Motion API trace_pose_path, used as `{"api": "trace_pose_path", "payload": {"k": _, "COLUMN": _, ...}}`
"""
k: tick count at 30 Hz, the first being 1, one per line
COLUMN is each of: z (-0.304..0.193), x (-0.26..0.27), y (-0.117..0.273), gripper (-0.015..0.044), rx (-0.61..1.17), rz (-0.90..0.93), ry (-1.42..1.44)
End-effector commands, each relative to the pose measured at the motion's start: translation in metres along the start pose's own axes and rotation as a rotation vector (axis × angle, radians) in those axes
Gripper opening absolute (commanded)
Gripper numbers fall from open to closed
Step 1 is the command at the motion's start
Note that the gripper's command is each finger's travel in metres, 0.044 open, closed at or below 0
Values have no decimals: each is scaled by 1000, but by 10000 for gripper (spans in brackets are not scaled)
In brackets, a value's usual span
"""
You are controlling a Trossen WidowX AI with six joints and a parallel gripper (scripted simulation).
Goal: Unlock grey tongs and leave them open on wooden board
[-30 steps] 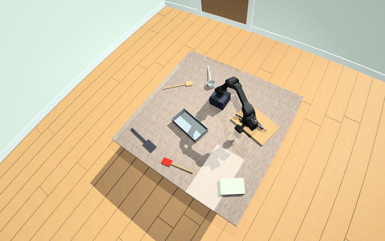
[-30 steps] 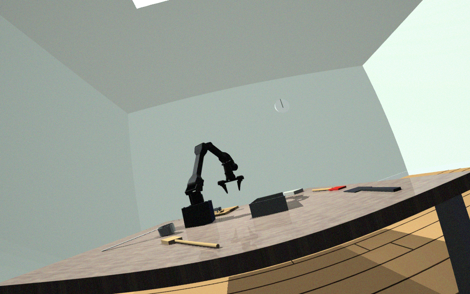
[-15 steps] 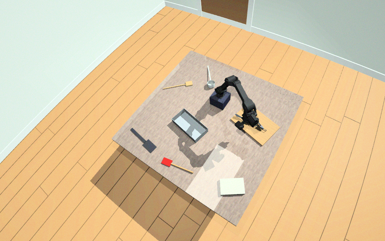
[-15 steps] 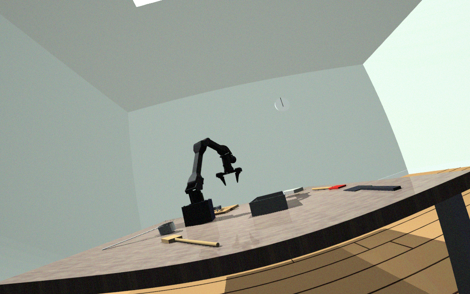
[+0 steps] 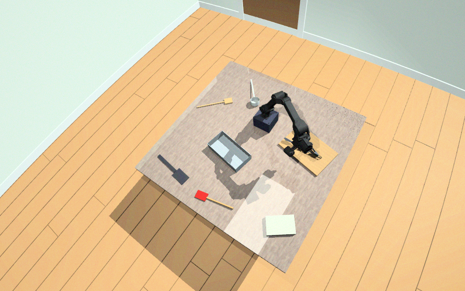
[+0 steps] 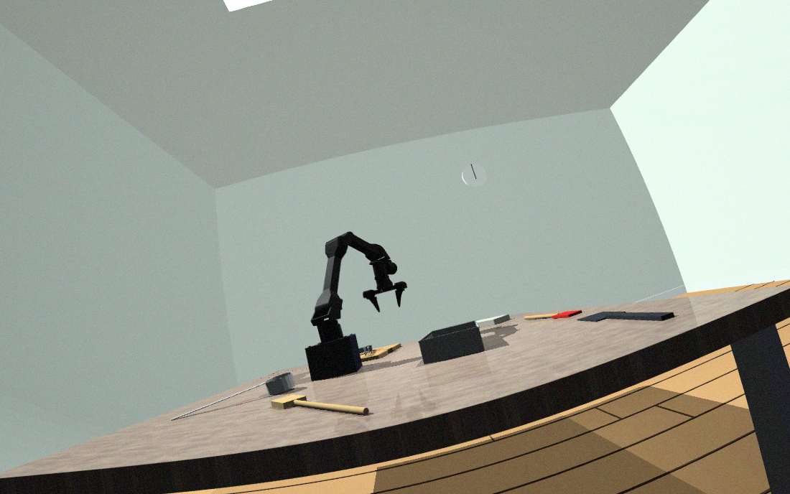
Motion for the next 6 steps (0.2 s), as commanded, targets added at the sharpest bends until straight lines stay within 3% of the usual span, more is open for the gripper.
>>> {"api": "trace_pose_path", "payload": {"k": 1, "z": 0, "x": 0, "y": 1, "gripper": 440, "rx": -1, "rz": 0, "ry": -1}}
{"api": "trace_pose_path", "payload": {"k": 6, "z": 0, "x": 0, "y": 1, "gripper": 440, "rx": -1, "rz": 0, "ry": -1}}
Point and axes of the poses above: the point midway between the two fingers, 35 mm back from their tips, its own y axis back along the fingers, its own x axis across the jaws, z = x × y, the point moved 3 cm from there along y, back along the fingers, and after that the axes turned 7 degrees about -y, right-handed, at the moved point
